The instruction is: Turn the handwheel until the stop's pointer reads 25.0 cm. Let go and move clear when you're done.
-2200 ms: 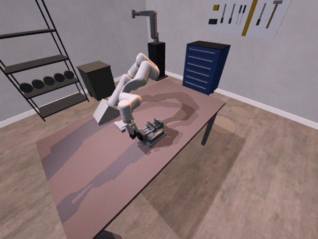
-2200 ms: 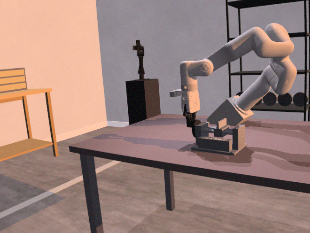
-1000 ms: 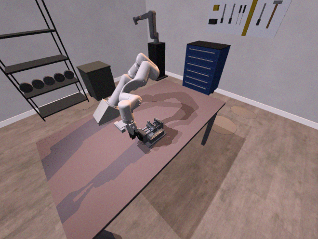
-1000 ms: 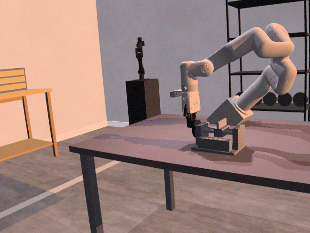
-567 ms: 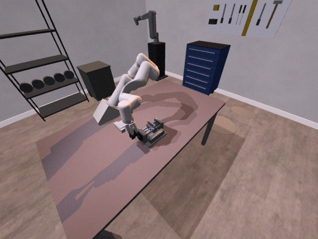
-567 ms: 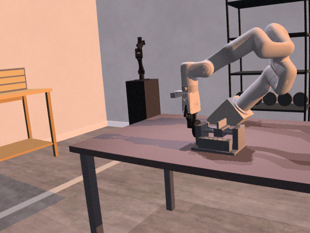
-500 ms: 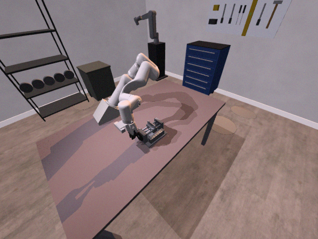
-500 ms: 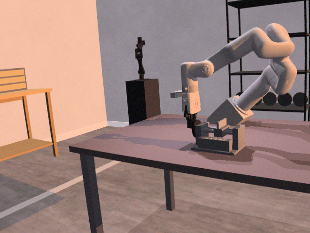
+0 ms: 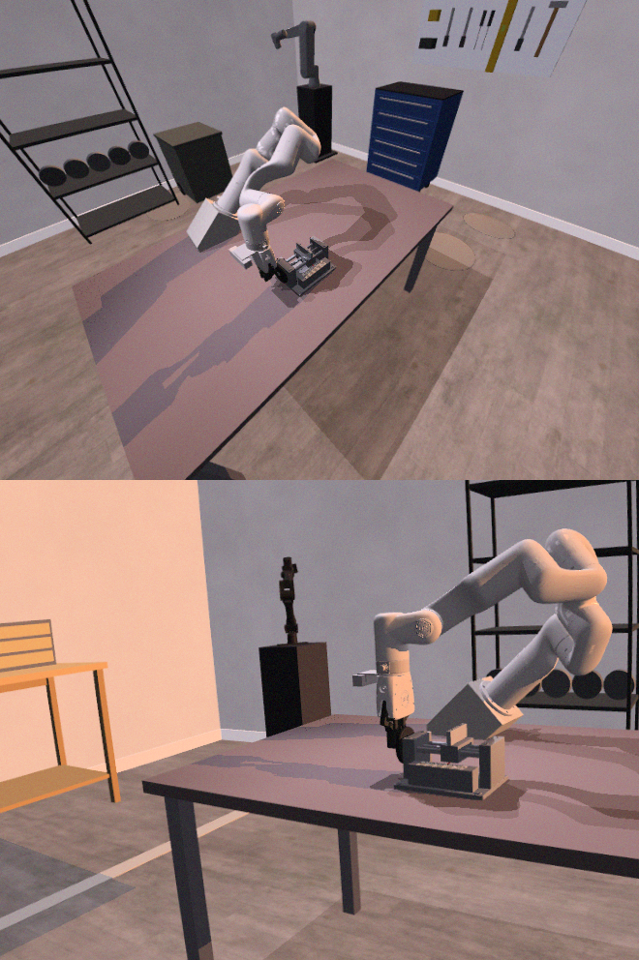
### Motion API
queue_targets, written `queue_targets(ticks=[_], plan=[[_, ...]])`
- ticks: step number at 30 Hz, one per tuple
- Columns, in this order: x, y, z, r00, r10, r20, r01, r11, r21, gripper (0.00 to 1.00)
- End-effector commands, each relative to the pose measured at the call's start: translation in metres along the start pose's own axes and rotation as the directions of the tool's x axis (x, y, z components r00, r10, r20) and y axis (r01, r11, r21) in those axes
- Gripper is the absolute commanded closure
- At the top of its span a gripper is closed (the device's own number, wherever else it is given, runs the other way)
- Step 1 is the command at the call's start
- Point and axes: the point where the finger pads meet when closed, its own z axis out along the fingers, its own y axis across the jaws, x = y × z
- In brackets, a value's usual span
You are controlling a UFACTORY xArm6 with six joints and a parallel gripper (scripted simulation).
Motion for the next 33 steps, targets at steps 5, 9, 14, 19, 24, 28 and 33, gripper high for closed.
queue_targets(ticks=[5,9,14,19,24,28,33], plan=[[0.0,0.0,0.008,1.0,0.0,-0.001,0.0,1.0,0.001,0.94],[0.0,-0.002,0.014,1.0,0.0,-0.001,0.0,1.0,0.001,0.94],[0.0,-0.004,0.019,1.0,0.0,-0.001,0.0,1.0,0.001,0.94],[0.0,-0.008,0.023,1.0,0.0,-0.001,0.0,1.0,0.001,0.94],[0.0,-0.012,0.027,1.0,0.0,-0.001,0.0,1.0,0.001,0.94],[0.0,-0.016,0.03,1.0,0.0,-0.001,0.0,1.0,0.001,0.94],[0.0,-0.019,0.031,1.0,0.0,-0.001,0.0,1.0,0.001,0.94]])
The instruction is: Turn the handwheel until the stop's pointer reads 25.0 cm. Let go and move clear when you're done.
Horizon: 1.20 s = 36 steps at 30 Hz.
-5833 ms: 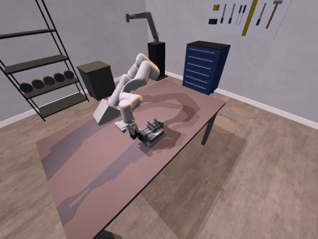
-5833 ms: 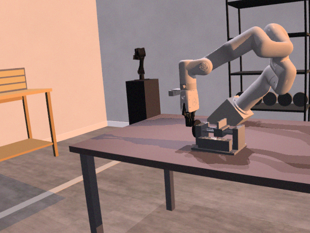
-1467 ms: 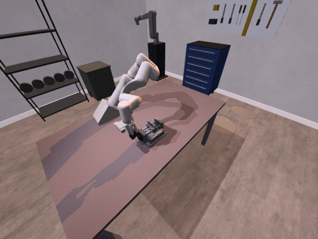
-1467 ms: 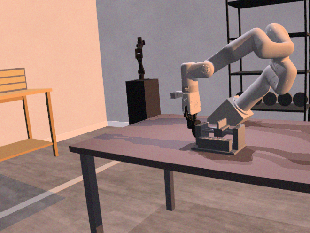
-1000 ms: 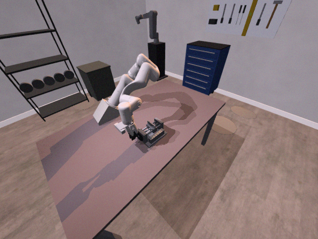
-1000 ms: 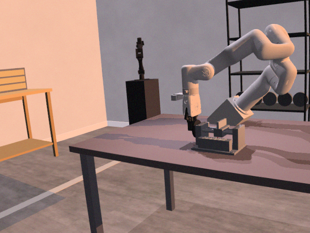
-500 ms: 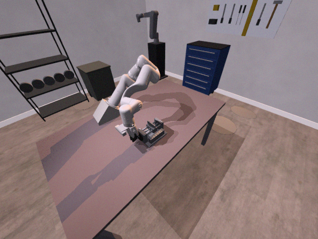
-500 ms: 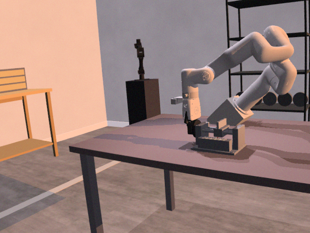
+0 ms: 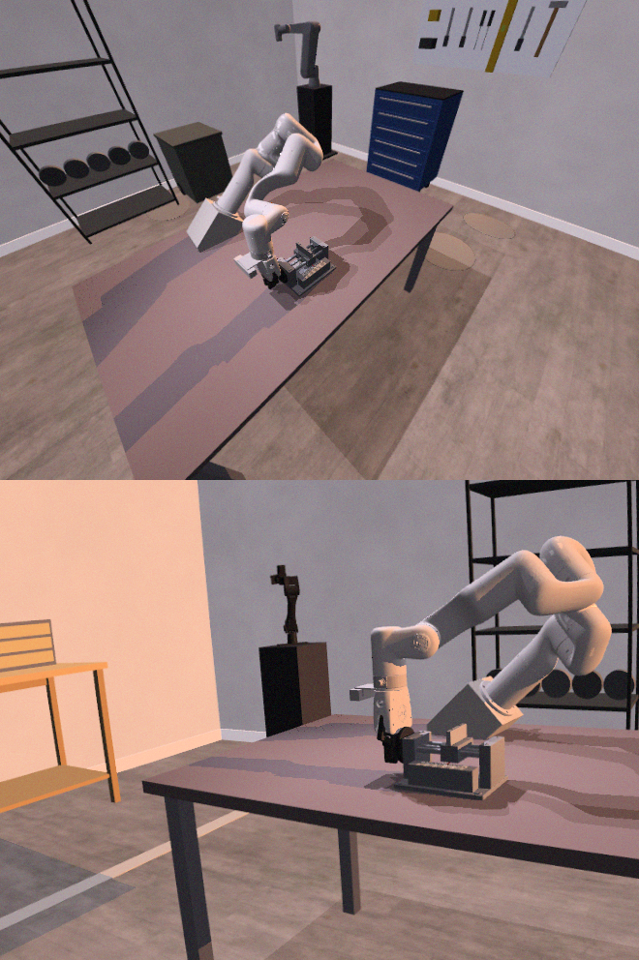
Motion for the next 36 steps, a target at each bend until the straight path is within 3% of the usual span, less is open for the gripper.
queue_targets(ticks=[1,20,36], plan=[[0.0,-0.005,0.001,1.0,-0.001,-0.001,0.001,1.0,0.002,0.94],[0.0,-0.024,-0.001,1.0,-0.001,-0.001,0.001,1.0,0.002,0.94],[0.0,-0.041,-0.022,1.0,-0.001,-0.001,0.001,1.0,0.002,0.94]])
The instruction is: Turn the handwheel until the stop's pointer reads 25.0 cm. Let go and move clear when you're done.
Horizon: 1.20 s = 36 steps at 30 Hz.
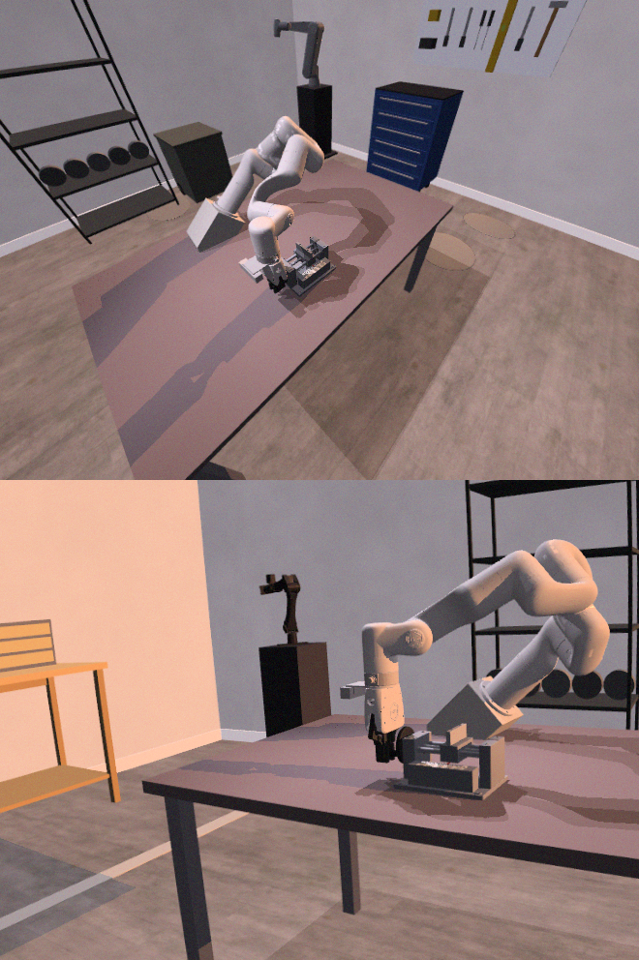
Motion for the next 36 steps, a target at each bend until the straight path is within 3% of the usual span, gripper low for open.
queue_targets(ticks=[1,12,36], plan=[[0.0,-0.004,-0.014,1.0,-0.001,-0.001,0.001,1.0,0.003,0.94],[0.0,0.008,-0.04,1.0,-0.001,-0.001,0.001,1.0,0.003,0.94],[0.0,0.038,-0.041,1.0,-0.001,-0.001,0.001,1.0,0.003,0.94]])
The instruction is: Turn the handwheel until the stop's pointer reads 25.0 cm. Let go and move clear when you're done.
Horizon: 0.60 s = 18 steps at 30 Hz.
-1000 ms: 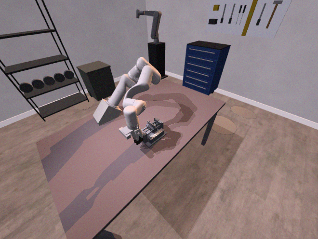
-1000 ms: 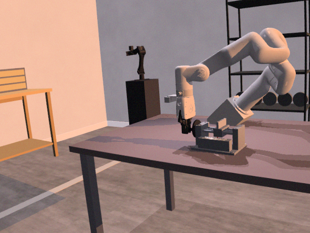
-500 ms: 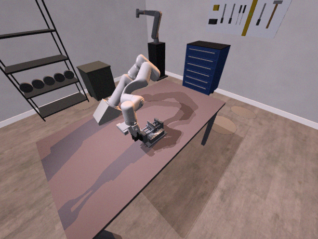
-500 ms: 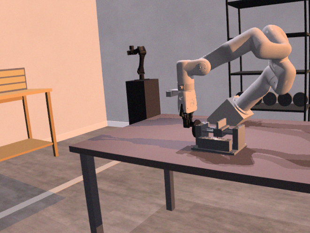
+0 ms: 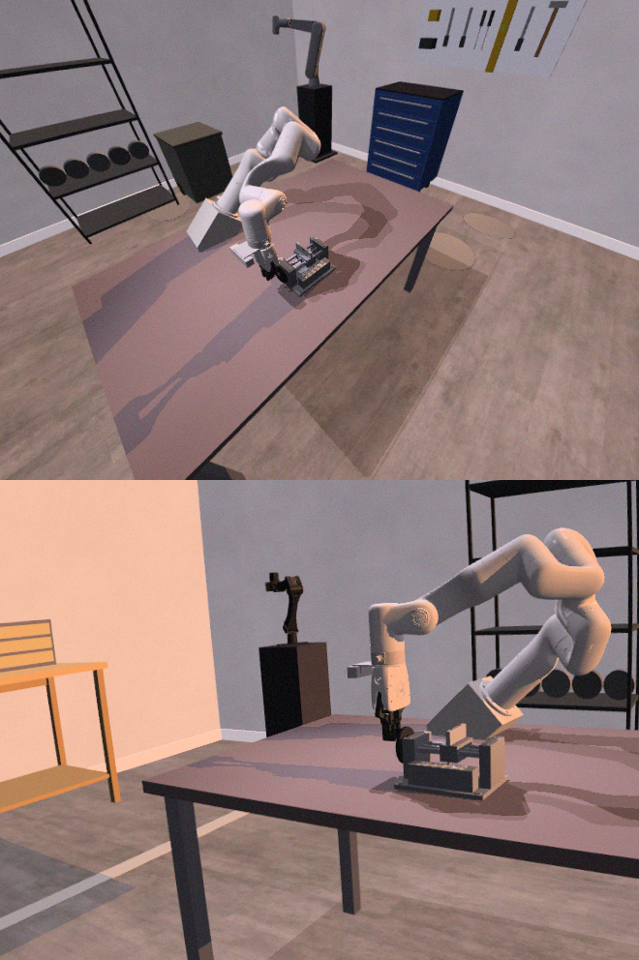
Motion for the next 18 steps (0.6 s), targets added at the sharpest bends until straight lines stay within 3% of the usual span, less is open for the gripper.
queue_targets(ticks=[1,18], plan=[[0.0,0.006,0.002,1.0,-0.001,-0.002,0.001,1.0,0.004,0.94],[0.0,0.017,0.035,1.0,-0.001,-0.002,0.001,1.0,0.004,0.94]])
